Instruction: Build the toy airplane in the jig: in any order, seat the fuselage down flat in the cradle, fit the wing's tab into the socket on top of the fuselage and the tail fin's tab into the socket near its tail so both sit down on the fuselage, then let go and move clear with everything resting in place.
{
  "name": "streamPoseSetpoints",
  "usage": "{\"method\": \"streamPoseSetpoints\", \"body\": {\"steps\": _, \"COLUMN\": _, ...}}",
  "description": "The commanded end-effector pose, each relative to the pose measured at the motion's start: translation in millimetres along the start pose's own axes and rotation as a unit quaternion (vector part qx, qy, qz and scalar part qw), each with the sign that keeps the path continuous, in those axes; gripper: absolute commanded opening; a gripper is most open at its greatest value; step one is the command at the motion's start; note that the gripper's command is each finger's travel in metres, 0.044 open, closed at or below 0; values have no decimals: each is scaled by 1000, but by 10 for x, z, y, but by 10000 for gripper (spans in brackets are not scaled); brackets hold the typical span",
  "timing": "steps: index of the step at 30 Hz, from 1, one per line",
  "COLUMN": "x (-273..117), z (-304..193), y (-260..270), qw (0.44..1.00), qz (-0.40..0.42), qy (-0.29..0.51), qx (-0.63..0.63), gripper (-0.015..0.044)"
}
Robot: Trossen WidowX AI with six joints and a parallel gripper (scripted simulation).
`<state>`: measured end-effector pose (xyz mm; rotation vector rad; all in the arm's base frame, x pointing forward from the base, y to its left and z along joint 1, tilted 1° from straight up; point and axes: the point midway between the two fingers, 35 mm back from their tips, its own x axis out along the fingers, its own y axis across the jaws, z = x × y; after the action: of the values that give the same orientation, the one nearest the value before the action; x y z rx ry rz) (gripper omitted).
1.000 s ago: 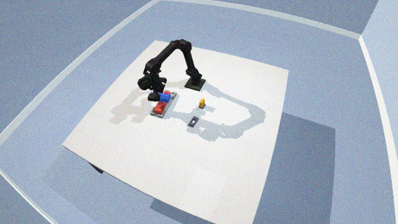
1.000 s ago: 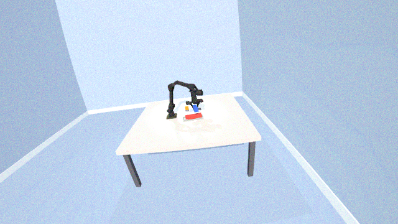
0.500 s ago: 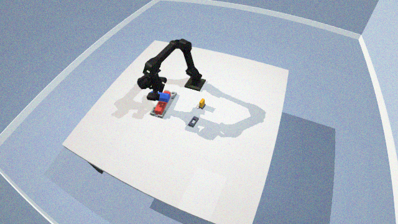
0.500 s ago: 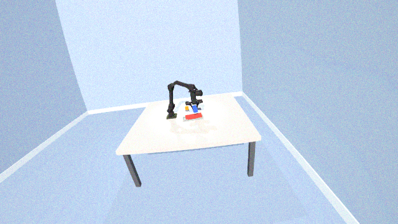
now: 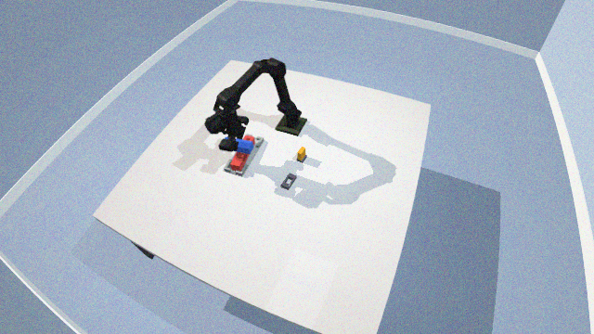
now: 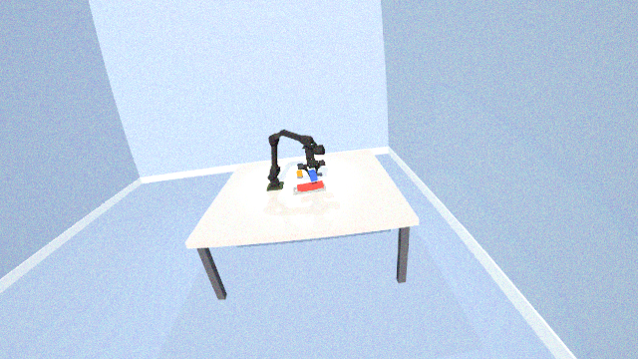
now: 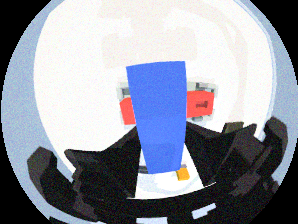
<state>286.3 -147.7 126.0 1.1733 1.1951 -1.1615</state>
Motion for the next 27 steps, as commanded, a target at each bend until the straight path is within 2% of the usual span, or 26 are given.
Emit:
{"method": "streamPoseSetpoints", "body": {"steps": 1, "x": 73, "z": -1, "y": -17, "qw": 1000, "qz": -4, "qy": 0, "qx": 3, "gripper": 196}}
{"method": "streamPoseSetpoints", "body": {"steps": 21, "x": 337, "z": -1, "y": -27, "qw": 1000, "qz": -4, "qy": 0, "qx": 3, "gripper": 196}}
{"method": "streamPoseSetpoints", "body": {"steps": 26, "x": 316, "z": -1, "y": -15, "qw": 1000, "qz": -2, "qy": 1, "qx": 1, "gripper": 162}}
{"method": "streamPoseSetpoints", "body": {"steps": 27, "x": 316, "z": -1, "y": -15, "qw": 1000, "qz": -2, "qy": 1, "qx": 1, "gripper": 136}}
